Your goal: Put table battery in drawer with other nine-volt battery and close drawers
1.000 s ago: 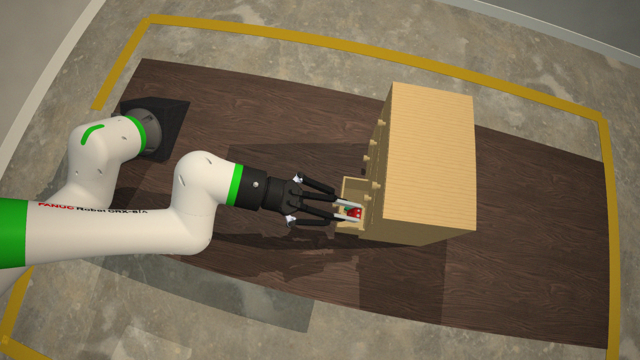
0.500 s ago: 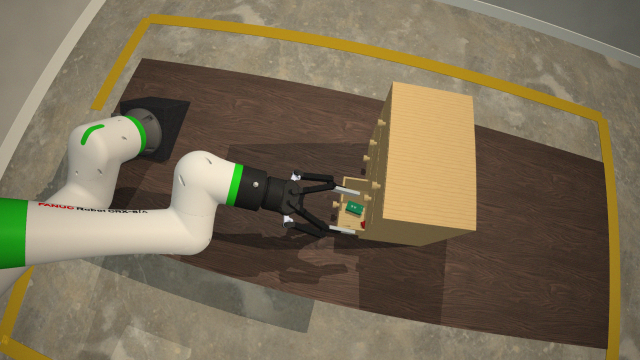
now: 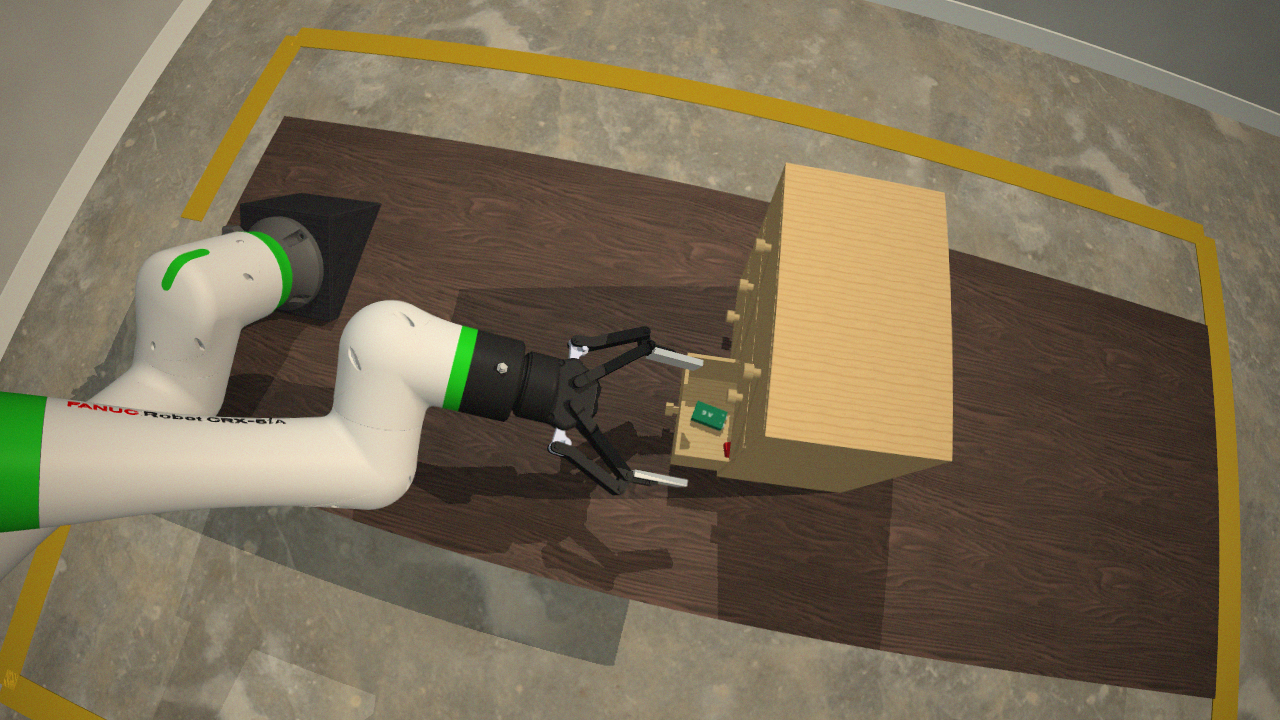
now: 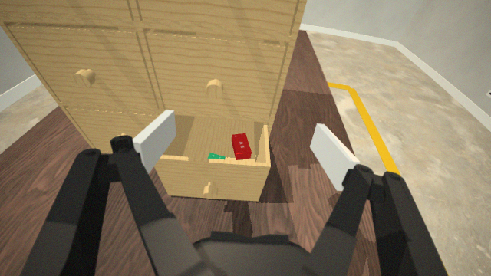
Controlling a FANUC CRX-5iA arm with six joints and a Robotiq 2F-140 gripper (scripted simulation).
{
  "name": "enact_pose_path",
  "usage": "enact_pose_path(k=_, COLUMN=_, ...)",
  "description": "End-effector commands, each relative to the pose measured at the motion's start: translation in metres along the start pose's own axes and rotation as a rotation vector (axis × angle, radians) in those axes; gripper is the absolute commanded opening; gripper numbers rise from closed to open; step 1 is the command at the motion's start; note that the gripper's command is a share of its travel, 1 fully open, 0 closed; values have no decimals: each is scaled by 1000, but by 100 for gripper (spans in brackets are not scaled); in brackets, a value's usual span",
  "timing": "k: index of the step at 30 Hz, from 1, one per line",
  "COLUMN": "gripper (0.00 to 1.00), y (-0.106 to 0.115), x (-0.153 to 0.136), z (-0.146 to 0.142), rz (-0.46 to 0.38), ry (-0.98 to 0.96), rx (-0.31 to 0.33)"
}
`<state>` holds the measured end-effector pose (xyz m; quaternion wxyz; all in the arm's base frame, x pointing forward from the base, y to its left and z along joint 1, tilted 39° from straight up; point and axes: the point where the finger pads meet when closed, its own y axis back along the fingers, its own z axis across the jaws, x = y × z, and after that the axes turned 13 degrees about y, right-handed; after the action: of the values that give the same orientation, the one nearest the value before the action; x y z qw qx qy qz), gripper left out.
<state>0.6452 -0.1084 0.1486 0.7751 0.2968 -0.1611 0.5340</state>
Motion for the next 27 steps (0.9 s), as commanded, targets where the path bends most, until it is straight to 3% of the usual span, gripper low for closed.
enact_pose_path(k=1, gripper=100, y=10, x=-3, z=-2, rz=0, ry=0, rx=2)
enact_pose_path(k=6, gripper=100, y=29, x=-8, z=-3, rz=0, ry=0, rx=2)
enact_pose_path(k=17, gripper=100, y=94, x=-27, z=-7, rz=0, ry=0, rx=2)
enact_pose_path(k=19, gripper=100, y=94, x=-27, z=-7, rz=0, ry=0, rx=2)
enact_pose_path(k=27, gripper=100, y=132, x=-39, z=-10, rz=0, ry=0, rx=2)
